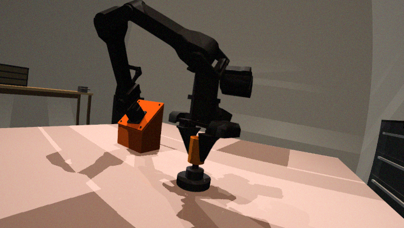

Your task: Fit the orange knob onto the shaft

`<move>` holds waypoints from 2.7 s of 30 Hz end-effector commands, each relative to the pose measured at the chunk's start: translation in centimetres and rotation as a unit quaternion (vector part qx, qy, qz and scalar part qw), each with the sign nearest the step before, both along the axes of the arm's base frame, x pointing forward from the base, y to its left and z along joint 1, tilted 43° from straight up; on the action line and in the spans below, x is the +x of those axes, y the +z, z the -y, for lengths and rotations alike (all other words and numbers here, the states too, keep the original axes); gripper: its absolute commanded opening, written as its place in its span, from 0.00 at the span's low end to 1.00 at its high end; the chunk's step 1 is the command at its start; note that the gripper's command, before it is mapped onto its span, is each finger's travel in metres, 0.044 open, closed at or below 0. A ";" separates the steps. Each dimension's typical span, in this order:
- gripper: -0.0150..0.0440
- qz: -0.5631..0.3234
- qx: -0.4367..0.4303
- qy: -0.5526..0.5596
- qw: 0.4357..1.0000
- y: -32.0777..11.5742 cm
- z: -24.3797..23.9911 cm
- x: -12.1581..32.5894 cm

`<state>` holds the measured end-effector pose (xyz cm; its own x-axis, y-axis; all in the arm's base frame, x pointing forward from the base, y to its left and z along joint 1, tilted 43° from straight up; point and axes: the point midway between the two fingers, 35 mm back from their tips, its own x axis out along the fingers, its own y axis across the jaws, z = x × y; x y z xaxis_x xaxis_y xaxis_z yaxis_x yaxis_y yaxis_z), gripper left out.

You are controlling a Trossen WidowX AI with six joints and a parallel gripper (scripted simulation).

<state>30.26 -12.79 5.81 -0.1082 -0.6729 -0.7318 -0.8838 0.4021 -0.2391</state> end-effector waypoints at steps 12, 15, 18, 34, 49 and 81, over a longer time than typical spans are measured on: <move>0.25 -0.068 0.009 0.078 0.995 0.1 -0.2 0.2; 0.25 -0.068 0.009 0.078 0.995 -0.1 -0.1 0.1; 0.25 -0.068 0.009 0.078 0.995 -0.1 0.0 0.1; 0.25 -0.068 0.009 0.078 0.995 0.3 -0.1 0.2; 0.25 -0.138 0.020 0.153 0.978 0.1 -0.2 0.2; 0.25 -0.206 0.031 0.227 0.951 0.0 -0.1 0.2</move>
<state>30.40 -12.69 5.90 -0.1072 -0.6731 -0.7317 -0.9857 -0.0240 0.1665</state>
